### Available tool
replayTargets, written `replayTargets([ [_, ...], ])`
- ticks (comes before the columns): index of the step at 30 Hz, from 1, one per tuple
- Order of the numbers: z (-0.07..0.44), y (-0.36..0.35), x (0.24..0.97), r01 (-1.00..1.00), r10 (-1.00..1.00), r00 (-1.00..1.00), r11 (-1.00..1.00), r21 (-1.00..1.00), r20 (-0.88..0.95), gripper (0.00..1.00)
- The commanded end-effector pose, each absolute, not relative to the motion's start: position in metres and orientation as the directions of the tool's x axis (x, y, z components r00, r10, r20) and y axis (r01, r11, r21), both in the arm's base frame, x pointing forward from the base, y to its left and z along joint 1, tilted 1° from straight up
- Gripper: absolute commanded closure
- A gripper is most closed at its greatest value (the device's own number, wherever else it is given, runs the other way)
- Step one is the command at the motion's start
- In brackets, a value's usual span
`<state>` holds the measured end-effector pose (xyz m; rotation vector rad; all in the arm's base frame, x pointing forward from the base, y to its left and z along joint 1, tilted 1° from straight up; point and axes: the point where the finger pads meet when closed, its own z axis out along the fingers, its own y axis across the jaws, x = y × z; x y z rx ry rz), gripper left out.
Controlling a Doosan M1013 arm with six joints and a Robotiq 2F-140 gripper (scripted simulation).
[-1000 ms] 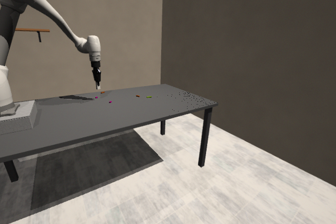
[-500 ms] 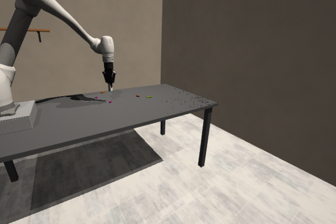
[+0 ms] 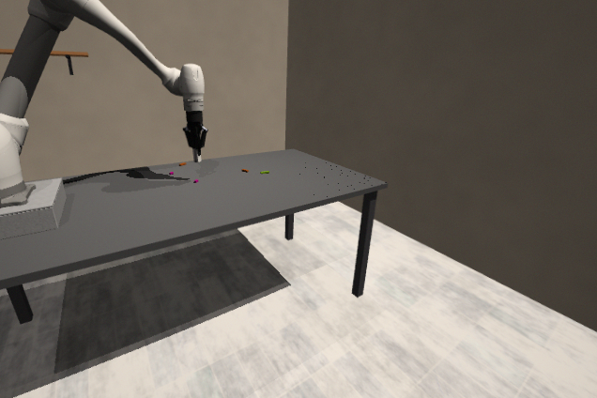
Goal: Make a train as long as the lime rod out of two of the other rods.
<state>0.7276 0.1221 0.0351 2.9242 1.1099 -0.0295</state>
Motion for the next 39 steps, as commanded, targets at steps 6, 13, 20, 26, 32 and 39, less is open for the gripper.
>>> replayTargets([
  [6, 0.028, 0.122, 0.728, 0.667, 0.667, 0.745, -0.745, 0.005, -0.022, 0.88],
  [13, 0.012, 0.122, 0.728, 0.667, 0.667, 0.745, -0.745, 0.005, -0.022, 0.88],
  [20, -0.019, 0.121, 0.728, 0.667, 0.667, 0.745, -0.745, 0.005, -0.022, 0.88],
  [26, -0.041, 0.121, 0.729, 0.667, 0.667, 0.745, -0.745, 0.005, -0.022, 0.88],
  [32, -0.049, 0.121, 0.729, 0.667, 0.667, 0.745, -0.745, 0.005, -0.022, 0.88],
  [39, -0.052, 0.121, 0.729, 0.667, 0.667, 0.745, -0.745, 0.005, -0.022, 0.88],
])
